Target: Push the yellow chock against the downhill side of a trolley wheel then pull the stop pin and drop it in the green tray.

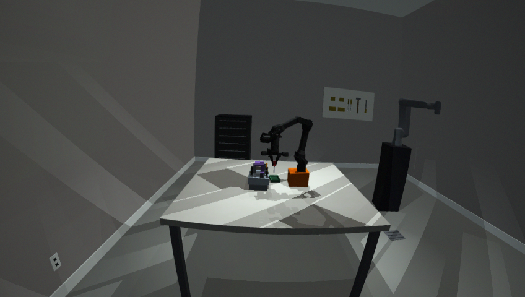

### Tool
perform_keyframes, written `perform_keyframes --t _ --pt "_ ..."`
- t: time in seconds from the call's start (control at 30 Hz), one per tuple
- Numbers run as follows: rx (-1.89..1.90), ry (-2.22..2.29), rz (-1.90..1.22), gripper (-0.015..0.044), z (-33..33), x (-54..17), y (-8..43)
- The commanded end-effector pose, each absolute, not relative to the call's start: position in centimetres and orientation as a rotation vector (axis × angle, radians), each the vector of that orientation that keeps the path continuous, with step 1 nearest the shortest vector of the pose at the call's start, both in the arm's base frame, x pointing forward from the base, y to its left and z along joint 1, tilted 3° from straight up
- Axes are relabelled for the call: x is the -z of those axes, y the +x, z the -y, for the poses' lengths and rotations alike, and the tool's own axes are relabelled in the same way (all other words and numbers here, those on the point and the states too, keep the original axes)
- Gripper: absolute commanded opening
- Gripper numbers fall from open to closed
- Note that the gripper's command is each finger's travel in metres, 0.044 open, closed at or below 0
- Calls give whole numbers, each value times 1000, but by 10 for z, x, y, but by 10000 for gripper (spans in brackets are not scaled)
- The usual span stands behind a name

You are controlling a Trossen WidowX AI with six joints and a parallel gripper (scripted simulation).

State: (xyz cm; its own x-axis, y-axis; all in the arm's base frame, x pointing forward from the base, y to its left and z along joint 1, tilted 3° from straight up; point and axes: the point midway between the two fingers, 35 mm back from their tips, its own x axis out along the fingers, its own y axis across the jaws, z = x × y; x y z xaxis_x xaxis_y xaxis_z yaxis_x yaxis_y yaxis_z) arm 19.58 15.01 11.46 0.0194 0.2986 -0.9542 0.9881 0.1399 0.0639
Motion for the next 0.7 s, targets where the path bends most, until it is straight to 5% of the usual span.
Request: perform_keyframes --t 0.0,0.67 --pt "909 1332 -1454 0 -147 -115 194" --pt "912 1327 -1449 0 -80 -101 208"
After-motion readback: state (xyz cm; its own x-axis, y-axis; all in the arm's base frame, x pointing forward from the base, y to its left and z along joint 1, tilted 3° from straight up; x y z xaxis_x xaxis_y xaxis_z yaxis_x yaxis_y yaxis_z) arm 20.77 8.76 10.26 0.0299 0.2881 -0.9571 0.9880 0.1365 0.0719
